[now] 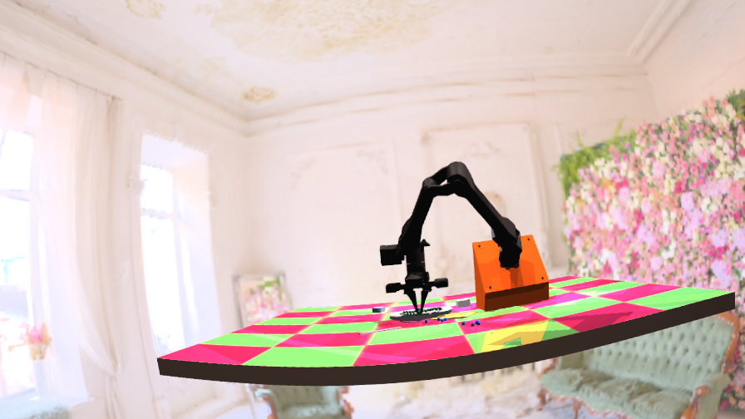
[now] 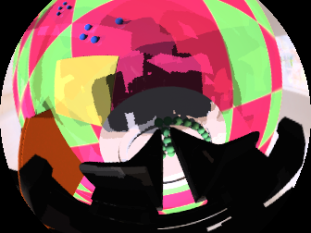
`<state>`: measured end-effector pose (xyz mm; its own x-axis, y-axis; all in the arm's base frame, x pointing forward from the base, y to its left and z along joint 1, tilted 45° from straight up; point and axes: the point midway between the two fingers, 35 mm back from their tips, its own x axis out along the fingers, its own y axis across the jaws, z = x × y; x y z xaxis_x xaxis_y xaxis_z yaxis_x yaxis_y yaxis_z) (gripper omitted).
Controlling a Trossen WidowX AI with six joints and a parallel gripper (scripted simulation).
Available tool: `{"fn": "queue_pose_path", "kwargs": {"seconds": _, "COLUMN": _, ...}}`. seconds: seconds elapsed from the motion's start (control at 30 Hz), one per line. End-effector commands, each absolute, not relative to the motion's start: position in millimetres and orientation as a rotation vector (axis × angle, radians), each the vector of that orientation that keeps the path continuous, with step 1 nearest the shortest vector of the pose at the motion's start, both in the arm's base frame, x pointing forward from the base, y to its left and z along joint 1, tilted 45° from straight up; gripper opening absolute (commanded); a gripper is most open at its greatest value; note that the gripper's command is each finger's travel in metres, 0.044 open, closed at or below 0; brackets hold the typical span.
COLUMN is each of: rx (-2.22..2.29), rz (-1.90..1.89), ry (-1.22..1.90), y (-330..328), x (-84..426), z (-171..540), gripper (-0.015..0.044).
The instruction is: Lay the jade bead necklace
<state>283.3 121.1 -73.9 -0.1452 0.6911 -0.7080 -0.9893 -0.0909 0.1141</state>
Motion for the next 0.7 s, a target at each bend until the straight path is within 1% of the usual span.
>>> {"fn": "queue_pose_path", "kwargs": {"seconds": 0.0, "rx": -0.578, "rz": 1.609, "ry": 0.691, "y": 121.1, "x": 283.5, "z": -73.6, "gripper": 0.0000}}
{"fn": "queue_pose_path", "kwargs": {"seconds": 0.67, "rx": -0.568, "rz": 1.609, "ry": 0.695, "y": 111.6, "x": 283.0, "z": -63.9, "gripper": 0.0000}}
